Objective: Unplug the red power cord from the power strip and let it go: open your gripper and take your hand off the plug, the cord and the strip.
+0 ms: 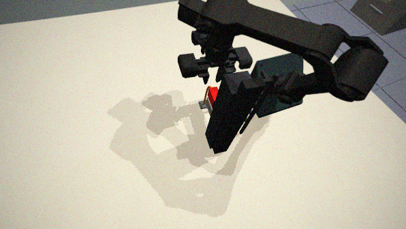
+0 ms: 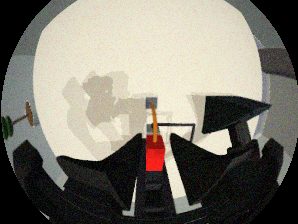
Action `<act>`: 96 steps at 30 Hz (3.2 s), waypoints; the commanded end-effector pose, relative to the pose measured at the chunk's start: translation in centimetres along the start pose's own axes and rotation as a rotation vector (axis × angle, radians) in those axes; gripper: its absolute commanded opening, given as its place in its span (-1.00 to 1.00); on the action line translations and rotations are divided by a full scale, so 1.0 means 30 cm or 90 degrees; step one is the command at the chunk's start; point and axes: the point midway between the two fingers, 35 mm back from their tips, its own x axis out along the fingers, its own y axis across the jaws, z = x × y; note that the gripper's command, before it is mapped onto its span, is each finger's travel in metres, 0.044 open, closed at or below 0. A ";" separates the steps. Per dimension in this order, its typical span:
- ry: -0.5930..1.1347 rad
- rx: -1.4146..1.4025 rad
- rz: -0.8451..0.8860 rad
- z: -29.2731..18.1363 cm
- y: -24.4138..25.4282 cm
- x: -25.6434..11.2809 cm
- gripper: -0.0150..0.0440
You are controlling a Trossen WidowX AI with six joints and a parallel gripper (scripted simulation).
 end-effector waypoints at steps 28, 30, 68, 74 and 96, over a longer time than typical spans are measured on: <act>0.002 0.001 0.003 -0.104 -0.003 0.030 0.05; 0.002 0.001 0.003 -0.104 -0.003 0.037 0.05; -0.001 0.001 0.002 0.015 0.002 0.022 -0.49; -0.002 0.001 0.002 0.047 0.000 0.018 -0.49; 0.000 0.001 0.003 0.082 -0.007 0.022 0.22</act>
